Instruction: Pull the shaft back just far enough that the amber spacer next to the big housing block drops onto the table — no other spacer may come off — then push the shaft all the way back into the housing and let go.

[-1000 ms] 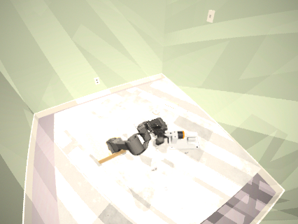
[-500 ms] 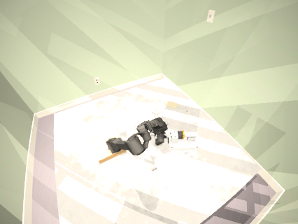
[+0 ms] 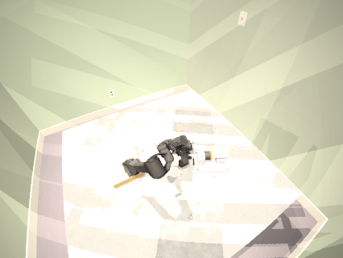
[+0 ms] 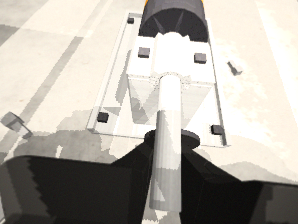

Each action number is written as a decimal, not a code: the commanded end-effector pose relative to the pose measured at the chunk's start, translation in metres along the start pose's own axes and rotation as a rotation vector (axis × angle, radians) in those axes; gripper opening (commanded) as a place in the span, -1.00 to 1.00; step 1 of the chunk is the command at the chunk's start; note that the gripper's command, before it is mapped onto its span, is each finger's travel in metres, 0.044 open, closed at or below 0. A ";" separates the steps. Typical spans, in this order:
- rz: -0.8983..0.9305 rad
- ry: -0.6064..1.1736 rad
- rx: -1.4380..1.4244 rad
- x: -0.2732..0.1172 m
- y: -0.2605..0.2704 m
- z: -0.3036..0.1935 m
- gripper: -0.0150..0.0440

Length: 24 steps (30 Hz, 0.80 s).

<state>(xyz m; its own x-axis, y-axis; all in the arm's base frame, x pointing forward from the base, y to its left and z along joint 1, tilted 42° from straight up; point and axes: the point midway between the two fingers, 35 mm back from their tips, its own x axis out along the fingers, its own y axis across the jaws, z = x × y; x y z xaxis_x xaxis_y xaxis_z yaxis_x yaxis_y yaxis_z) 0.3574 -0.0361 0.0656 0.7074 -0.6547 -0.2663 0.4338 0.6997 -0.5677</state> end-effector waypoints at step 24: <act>-0.003 0.000 0.003 -0.002 0.000 -0.002 -0.49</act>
<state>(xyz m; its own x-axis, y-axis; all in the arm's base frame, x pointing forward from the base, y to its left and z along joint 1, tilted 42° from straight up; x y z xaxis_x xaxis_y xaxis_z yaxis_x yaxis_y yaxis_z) 0.3555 -0.0356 0.0648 0.7074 -0.6547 -0.2664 0.4338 0.6997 -0.5677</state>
